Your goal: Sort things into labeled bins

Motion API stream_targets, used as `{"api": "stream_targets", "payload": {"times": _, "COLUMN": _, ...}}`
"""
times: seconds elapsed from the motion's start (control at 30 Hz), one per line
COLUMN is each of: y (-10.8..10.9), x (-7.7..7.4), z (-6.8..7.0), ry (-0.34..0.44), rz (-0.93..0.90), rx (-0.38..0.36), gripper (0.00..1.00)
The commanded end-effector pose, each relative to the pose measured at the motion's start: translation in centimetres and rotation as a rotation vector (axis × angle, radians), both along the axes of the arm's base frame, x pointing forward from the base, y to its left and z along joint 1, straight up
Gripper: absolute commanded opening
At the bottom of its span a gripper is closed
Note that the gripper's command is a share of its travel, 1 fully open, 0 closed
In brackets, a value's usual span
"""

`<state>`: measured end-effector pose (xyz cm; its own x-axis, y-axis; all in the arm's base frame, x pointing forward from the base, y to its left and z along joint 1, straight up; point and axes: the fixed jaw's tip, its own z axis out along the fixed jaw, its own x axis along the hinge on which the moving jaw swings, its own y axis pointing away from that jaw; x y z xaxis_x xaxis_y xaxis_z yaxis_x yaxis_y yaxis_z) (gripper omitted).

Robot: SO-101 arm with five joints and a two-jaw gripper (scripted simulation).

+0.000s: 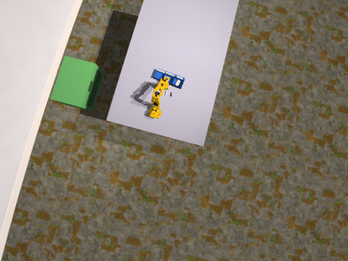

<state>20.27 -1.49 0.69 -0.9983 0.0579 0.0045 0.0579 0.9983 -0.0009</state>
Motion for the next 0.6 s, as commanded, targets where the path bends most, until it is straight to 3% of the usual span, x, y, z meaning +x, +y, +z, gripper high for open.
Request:
{"api": "stream_targets", "payload": {"times": 0.0, "y": 0.23, "x": 0.33, "z": 0.28, "ry": -0.025, "rz": 0.018, "rx": -0.002, "gripper": 0.17}}
{"api": "stream_targets", "payload": {"times": 0.57, "y": 0.23, "x": 0.33, "z": 0.28, "ry": -0.025, "rz": 0.018, "rx": -0.002, "gripper": 0.04}}
